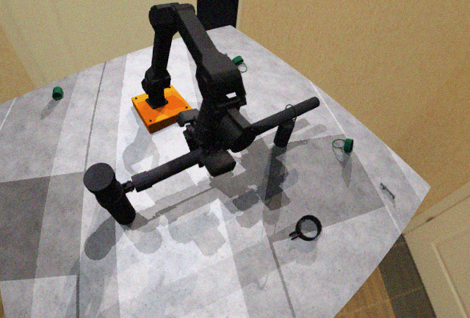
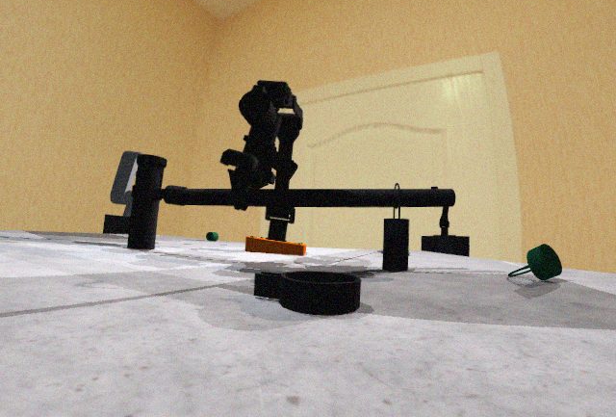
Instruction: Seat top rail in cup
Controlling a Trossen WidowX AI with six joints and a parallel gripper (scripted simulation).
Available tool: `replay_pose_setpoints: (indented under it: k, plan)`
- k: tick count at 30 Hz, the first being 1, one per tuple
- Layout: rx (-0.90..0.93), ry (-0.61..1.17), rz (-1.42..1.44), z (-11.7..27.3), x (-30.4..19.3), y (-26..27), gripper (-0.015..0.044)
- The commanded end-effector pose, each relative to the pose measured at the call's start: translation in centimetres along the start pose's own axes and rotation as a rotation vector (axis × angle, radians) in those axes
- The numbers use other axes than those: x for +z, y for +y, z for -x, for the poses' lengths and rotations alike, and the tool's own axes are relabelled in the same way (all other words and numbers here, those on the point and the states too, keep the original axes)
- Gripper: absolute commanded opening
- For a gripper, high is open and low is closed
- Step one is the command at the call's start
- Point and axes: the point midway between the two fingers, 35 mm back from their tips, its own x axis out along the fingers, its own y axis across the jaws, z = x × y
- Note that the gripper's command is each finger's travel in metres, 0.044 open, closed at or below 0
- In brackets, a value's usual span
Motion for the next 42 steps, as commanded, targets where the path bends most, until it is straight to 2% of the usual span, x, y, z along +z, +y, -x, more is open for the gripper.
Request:
replay_pose_setpoints:
  k: [1, 42]
  plan:
    - [-0.004, 0.013, -0.004, 0.3, -0.6, 0.0, 0.0000]
    - [0.002, 0.002, 0.001, 0.0, -1.6, 0.0, 0.0000]
